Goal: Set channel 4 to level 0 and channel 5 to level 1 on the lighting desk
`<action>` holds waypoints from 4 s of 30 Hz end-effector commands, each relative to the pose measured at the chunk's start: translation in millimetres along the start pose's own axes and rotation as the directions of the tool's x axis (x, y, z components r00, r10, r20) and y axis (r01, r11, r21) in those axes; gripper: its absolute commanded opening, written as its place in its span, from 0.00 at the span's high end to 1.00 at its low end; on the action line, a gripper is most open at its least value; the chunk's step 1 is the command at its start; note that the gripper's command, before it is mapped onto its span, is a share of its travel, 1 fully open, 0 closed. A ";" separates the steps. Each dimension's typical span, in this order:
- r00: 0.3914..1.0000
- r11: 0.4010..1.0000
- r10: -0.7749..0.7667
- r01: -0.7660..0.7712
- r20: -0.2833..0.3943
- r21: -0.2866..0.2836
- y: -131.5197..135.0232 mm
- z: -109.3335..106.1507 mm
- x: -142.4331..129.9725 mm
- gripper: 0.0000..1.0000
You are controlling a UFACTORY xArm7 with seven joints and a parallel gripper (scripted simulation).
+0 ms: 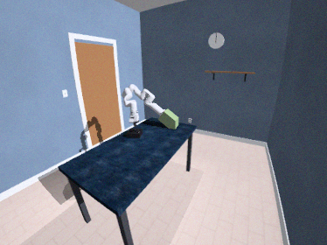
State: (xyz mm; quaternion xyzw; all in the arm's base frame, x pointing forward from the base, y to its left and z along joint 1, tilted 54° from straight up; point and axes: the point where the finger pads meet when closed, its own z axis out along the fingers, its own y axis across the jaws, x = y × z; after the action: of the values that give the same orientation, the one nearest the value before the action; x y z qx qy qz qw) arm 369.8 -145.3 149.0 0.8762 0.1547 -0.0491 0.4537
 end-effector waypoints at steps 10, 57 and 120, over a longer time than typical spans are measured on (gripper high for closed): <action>1.000 1.000 0.000 0.000 -0.004 -0.001 -0.1 1.5 1.3 1.00; 1.000 1.000 0.000 0.000 -0.004 -0.001 -0.9 23.2 1.4 1.00; 1.000 1.000 0.000 0.000 -0.004 -0.001 -0.9 23.2 2.8 1.00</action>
State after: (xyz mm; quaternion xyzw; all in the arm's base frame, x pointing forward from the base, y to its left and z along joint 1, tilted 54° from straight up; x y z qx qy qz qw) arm 372.2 -164.4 133.7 0.8761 0.1545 -0.0489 0.4540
